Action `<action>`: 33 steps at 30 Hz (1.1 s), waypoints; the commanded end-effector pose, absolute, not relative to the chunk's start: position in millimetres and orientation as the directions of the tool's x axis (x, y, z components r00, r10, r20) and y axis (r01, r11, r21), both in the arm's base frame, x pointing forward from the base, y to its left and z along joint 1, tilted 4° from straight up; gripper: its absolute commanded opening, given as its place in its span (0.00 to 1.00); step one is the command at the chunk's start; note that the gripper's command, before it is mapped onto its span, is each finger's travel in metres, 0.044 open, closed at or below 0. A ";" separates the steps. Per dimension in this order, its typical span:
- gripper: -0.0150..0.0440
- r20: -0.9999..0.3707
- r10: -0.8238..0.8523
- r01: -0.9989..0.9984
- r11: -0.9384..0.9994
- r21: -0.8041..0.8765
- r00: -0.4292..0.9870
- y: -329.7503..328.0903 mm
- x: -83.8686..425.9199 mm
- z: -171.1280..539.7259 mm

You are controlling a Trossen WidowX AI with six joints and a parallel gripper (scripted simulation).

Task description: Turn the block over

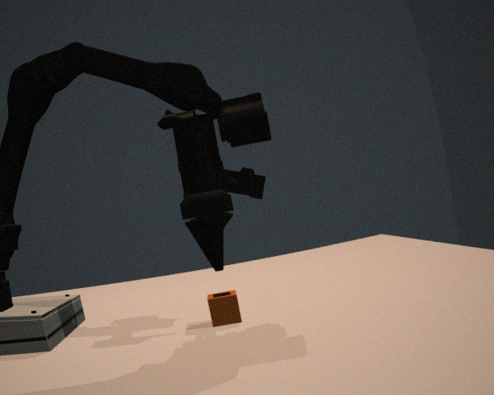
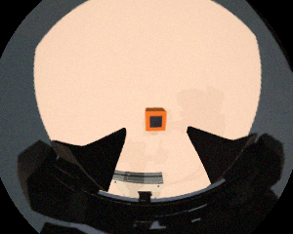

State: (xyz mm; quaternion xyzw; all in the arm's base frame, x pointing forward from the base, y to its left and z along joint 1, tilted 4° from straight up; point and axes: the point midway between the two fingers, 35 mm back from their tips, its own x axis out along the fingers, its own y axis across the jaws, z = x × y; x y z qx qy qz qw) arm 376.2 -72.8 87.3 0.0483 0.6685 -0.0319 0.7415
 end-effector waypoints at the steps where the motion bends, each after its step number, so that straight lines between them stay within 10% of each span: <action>1: 1.00 -0.996 0.015 0.103 0.994 0.025 0.093 -72.7 375.1 77.4; 33: 1.00 -0.996 0.015 0.103 0.994 0.025 0.093 -72.1 377.8 29.7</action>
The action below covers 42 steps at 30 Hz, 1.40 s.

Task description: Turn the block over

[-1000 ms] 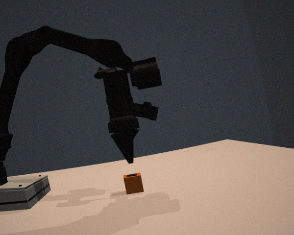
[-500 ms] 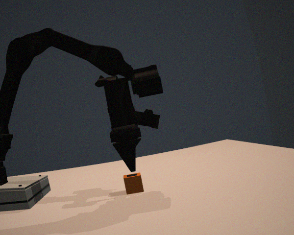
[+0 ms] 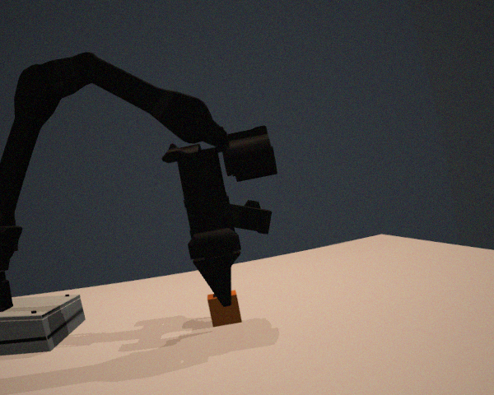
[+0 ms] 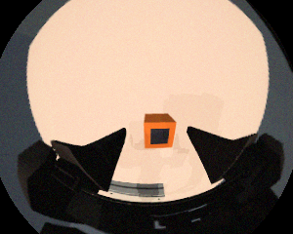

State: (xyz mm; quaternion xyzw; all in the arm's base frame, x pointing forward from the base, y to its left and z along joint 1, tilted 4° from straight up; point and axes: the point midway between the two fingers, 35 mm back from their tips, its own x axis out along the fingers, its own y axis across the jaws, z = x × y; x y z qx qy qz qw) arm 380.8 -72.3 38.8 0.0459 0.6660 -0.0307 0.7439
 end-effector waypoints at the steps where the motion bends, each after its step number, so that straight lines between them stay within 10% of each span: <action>1: 1.00 -0.996 0.015 0.103 0.994 0.025 0.093 -72.1 377.8 29.7; 12: 0.56 -0.996 0.015 0.103 0.994 0.025 0.093 -72.1 377.8 29.7; 32: 0.25 -0.996 0.015 0.103 0.994 0.025 0.093 -72.3 377.2 40.7; 42: 0.25 -0.995 0.014 0.103 0.994 0.025 0.103 -72.6 375.5 59.1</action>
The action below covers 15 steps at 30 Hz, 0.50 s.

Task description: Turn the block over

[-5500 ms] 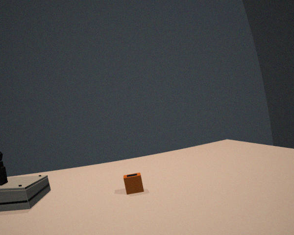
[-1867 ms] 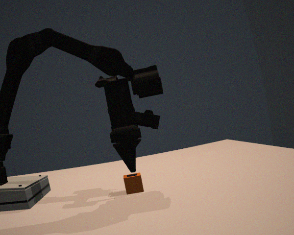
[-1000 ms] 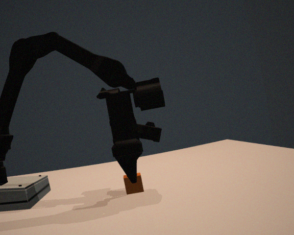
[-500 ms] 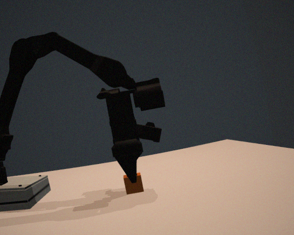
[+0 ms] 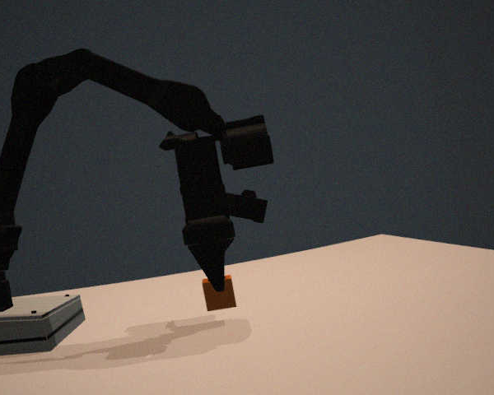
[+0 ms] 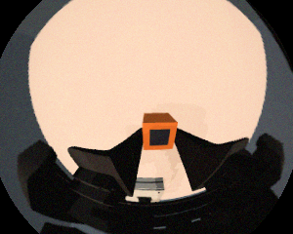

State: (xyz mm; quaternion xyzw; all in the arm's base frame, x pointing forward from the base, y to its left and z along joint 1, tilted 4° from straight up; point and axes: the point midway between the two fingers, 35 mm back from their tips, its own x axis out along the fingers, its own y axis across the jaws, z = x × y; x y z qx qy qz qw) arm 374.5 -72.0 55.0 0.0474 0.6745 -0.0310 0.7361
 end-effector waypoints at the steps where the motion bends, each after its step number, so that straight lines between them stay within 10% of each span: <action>1: 0.25 -0.993 0.013 0.104 0.994 0.025 0.115 -72.7 375.8 58.5; 15: 0.25 -0.949 -0.009 0.107 0.994 0.027 0.316 -73.5 378.8 50.8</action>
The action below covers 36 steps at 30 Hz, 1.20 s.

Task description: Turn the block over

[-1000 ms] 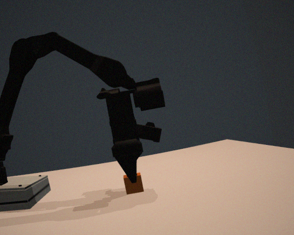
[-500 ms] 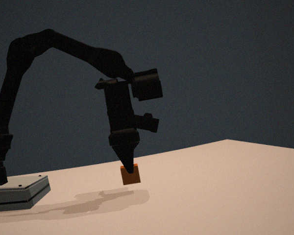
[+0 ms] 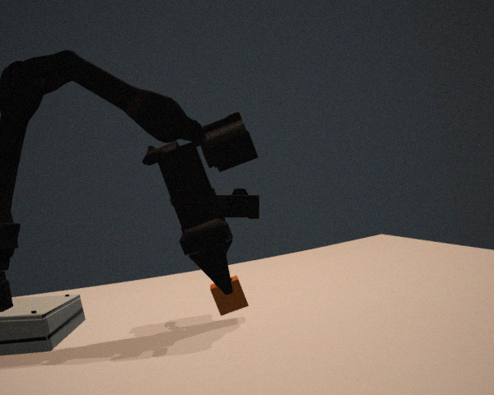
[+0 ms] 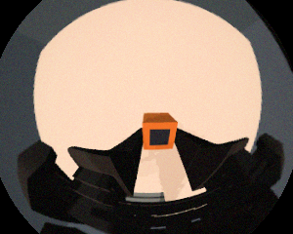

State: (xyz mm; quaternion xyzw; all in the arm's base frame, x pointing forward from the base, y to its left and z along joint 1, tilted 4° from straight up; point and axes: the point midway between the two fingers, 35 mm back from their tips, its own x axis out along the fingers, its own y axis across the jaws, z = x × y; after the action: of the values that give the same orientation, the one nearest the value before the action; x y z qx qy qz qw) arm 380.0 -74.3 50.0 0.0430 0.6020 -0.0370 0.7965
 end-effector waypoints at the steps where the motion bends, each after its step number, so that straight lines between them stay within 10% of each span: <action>1: 0.25 -0.944 -0.010 0.107 0.994 0.027 0.330 -73.5 378.8 50.5; 36: 0.25 -0.710 -0.058 0.107 0.994 0.025 0.702 -74.9 384.6 27.6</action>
State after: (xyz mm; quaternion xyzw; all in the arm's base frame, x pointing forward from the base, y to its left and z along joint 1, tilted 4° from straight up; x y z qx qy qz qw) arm 385.6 -75.7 37.9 0.0276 0.3955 -0.0446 0.9170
